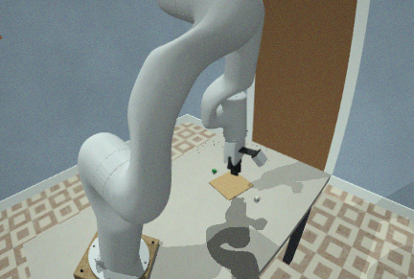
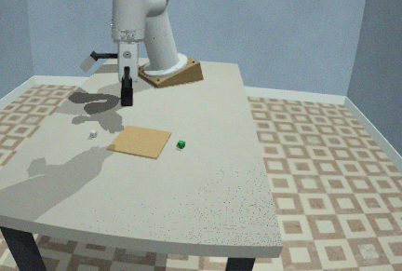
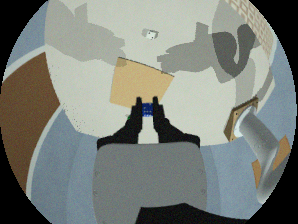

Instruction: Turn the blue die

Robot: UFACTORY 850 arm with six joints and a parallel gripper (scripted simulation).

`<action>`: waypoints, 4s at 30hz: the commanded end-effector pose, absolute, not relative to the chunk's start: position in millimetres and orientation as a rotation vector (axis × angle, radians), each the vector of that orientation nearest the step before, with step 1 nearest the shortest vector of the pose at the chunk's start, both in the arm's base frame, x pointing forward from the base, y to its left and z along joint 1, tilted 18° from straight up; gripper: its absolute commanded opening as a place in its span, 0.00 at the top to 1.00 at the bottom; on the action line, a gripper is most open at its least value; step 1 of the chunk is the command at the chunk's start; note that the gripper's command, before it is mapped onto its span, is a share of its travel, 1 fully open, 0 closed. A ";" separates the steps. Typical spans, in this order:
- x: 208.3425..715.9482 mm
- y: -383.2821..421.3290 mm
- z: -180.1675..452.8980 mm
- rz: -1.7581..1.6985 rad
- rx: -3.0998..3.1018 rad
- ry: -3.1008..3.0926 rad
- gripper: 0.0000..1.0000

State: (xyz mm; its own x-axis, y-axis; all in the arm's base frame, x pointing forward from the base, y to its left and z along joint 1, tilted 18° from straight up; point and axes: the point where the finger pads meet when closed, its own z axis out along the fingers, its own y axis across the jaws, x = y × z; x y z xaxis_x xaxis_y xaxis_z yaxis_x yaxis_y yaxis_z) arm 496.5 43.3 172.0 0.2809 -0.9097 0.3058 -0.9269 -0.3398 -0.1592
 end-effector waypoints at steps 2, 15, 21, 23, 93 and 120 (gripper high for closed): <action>503.9 51.1 172.0 0.463 2.611 -1.514 0.89; 514.6 64.4 170.4 0.428 2.778 -1.070 0.89; 520.0 71.6 169.4 0.406 2.838 -0.830 0.89; 521.8 74.2 169.1 0.398 2.854 -0.746 0.89; 514.0 82.4 165.8 1.469 2.354 -0.431 0.89; 523.5 72.7 121.8 1.494 2.337 -0.425 0.89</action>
